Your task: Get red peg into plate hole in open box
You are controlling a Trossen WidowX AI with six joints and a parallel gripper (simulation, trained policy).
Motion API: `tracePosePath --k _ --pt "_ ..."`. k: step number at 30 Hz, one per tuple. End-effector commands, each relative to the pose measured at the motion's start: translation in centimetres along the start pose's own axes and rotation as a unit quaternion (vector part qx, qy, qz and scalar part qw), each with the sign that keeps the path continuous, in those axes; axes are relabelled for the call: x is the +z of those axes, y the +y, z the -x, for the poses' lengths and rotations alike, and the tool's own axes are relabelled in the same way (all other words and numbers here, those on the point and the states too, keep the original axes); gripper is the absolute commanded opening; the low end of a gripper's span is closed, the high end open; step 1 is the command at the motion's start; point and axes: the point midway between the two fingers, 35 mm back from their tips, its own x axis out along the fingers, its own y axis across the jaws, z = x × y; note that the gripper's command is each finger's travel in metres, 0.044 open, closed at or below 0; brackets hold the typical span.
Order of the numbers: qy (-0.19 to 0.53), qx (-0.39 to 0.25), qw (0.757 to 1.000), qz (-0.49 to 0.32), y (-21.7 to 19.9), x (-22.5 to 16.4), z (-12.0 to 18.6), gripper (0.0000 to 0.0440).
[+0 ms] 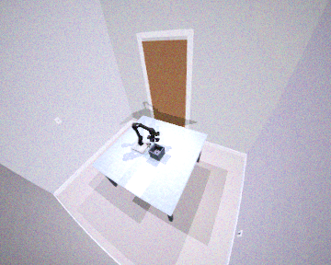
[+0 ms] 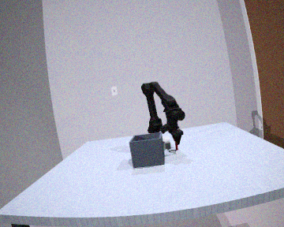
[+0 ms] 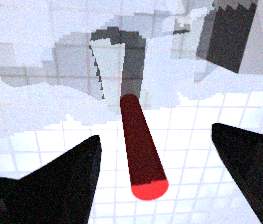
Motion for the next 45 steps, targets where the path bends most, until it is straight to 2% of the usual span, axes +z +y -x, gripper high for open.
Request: tracePosePath --k 1,10,20,30,45 --pt "-0.002 0.002 1.0 0.004 0.4 0.2 -0.7 0.0233" --pt "0.007 0.01 1.0 0.022 1.6 -0.2 -0.8 0.0002" --pt "0.05 0.06 0.997 0.018 3.4 -1.8 2.0 0.0" --pt "0.075 0.121 0.99 0.023 5.2 -2.5 6.4 0.0" --pt "0.047 0.21 0.976 0.028 6.9 0.6 14.3 0.0"
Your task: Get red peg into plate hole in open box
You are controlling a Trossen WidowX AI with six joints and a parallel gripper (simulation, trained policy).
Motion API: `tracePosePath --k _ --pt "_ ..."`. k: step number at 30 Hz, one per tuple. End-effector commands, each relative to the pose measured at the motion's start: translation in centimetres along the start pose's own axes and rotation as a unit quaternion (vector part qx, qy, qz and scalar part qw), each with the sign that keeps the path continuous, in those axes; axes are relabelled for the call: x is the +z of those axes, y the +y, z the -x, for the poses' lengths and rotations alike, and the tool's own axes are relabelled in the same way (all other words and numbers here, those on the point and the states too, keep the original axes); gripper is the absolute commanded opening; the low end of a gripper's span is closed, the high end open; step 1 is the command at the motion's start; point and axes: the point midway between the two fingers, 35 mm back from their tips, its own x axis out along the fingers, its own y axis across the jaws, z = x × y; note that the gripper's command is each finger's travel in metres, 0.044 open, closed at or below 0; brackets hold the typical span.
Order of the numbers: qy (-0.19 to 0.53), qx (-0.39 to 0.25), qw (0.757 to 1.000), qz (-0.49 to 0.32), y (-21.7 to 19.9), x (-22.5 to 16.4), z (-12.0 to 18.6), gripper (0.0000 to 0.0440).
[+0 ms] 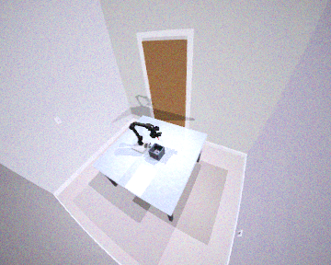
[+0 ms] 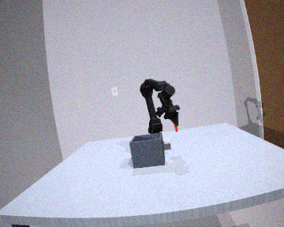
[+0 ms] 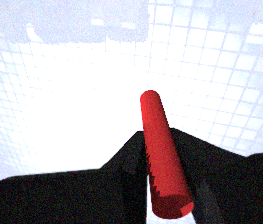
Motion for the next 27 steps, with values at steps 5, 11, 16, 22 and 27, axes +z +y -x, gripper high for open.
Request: tracePosePath --k 5,11,16,22,27 --pt "-0.034 0.034 0.999 0.003 1.9 2.4 3.5 0.0" --pt "-0.064 0.038 0.997 -0.004 2.4 4.8 4.8 0.0" --pt "-0.083 0.028 0.996 -0.014 2.4 6.7 5.2 0.0" --pt "-0.099 0.011 0.995 -0.025 2.3 8.8 5.3 0.0" --pt "-0.106 -0.002 0.994 -0.033 2.3 10.3 5.2 0.0"
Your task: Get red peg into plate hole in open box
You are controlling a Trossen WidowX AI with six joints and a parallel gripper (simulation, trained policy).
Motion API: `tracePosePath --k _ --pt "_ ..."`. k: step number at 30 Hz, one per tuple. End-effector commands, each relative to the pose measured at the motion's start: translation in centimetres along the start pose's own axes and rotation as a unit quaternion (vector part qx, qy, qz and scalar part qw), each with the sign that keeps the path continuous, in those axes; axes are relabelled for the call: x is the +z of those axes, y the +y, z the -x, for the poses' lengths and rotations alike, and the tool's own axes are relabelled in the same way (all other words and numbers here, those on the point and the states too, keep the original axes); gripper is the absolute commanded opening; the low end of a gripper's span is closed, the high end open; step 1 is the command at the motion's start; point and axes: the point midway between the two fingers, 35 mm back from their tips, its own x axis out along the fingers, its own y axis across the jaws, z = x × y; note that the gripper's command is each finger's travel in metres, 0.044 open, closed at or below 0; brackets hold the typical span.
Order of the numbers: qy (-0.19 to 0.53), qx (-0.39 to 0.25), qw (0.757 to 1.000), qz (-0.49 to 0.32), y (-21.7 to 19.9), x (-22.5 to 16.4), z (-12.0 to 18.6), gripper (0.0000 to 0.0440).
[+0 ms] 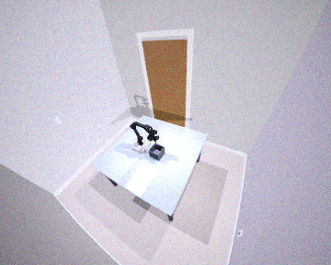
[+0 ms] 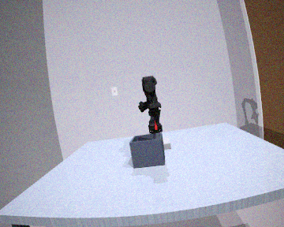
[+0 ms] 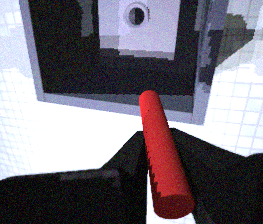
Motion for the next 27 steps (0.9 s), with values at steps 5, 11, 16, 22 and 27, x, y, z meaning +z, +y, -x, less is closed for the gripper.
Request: tracePosePath --k 5,11,16,22,27 --pt "-0.01 -0.018 1.0 -0.007 0.3 2.1 -0.5 0.0" --pt "-0.009 -0.034 0.999 -0.012 0.4 3.4 -1.2 0.0" --pt "-0.007 -0.046 0.999 -0.014 0.5 4.4 -2.1 0.0" --pt "-0.003 -0.06 0.998 -0.016 0.4 5.5 -3.5 0.0" --pt "0.004 -0.071 0.997 -0.015 0.3 6.0 -4.9 0.0"
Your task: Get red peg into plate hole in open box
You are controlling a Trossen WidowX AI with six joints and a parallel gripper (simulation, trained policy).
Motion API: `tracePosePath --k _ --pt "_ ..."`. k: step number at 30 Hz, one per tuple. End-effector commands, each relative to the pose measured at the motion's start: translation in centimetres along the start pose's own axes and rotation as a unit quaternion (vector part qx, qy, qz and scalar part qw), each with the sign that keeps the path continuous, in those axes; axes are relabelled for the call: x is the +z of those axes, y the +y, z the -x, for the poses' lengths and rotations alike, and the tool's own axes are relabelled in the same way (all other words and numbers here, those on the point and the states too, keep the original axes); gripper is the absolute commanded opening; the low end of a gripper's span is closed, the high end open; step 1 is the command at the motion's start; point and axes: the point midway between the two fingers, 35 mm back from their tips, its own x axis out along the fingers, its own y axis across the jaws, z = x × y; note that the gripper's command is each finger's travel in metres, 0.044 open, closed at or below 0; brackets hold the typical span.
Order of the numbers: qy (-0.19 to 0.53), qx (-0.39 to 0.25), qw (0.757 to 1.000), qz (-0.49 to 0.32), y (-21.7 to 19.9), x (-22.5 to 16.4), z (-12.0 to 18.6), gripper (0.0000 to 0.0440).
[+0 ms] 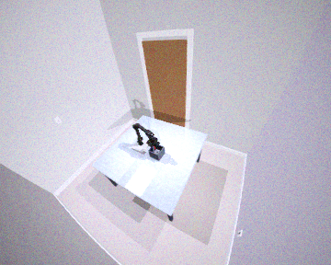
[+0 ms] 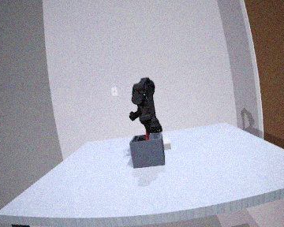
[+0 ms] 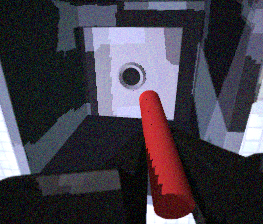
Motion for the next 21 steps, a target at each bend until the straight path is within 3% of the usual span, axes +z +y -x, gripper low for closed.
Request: tracePosePath --k 1,21 --pt "0.008 -0.009 1.0 0.003 0.0 0.2 -1.1 0.0" --pt "0.038 -0.017 0.999 0.029 1.2 0.7 -6.2 0.0"
